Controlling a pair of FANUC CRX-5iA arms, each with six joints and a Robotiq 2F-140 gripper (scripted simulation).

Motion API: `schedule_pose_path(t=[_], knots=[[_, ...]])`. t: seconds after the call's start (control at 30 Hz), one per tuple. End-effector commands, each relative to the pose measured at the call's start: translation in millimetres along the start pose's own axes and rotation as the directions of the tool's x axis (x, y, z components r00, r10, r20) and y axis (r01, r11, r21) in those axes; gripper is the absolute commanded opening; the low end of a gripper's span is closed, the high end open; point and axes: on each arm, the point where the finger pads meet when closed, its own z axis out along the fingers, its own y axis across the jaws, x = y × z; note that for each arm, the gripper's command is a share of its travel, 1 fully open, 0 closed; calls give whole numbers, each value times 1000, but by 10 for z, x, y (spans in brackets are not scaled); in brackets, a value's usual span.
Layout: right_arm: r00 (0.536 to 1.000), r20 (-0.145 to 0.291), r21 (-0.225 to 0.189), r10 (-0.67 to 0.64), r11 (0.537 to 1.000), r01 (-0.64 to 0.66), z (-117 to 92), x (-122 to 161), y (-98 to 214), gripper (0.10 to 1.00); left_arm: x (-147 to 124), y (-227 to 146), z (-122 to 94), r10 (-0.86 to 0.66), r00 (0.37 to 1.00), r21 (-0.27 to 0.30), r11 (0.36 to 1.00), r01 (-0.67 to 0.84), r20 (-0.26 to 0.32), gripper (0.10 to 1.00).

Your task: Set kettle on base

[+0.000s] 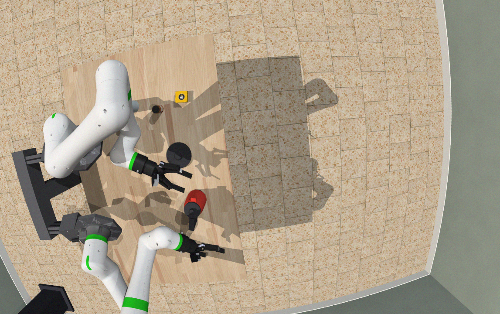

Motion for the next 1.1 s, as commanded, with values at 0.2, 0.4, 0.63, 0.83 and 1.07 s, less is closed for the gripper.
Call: schedule_pose_path(t=[0.2, 0.4, 0.63, 0.83, 1.07], knots=[[1000, -16, -25, -7, 1000, 7, 83, 116, 65, 1000, 319, -165, -62, 0, 1000, 0, 1000, 0, -1, 522], [999, -35, -63, -20, 998, 18, 196, 267, 172, 1000, 586, -304, -115, 0, 1000, 0, 1000, 0, -1, 522], [995, -82, -186, -61, 982, 45, 507, 738, 543, 1000, 979, -511, -193, 0, 1000, 0, 1000, 0, -1, 522], [987, -114, -353, -116, 933, 69, 812, 1351, 1108, 1000, 1099, -574, -217, 0, 1000, 0, 1000, 0, -1, 522], [980, -111, -523, -165, 848, 84, 983, 1936, 1743, 1000, 1102, -576, -217, 0, 1000, 1, 1000, 0, -1, 522]])
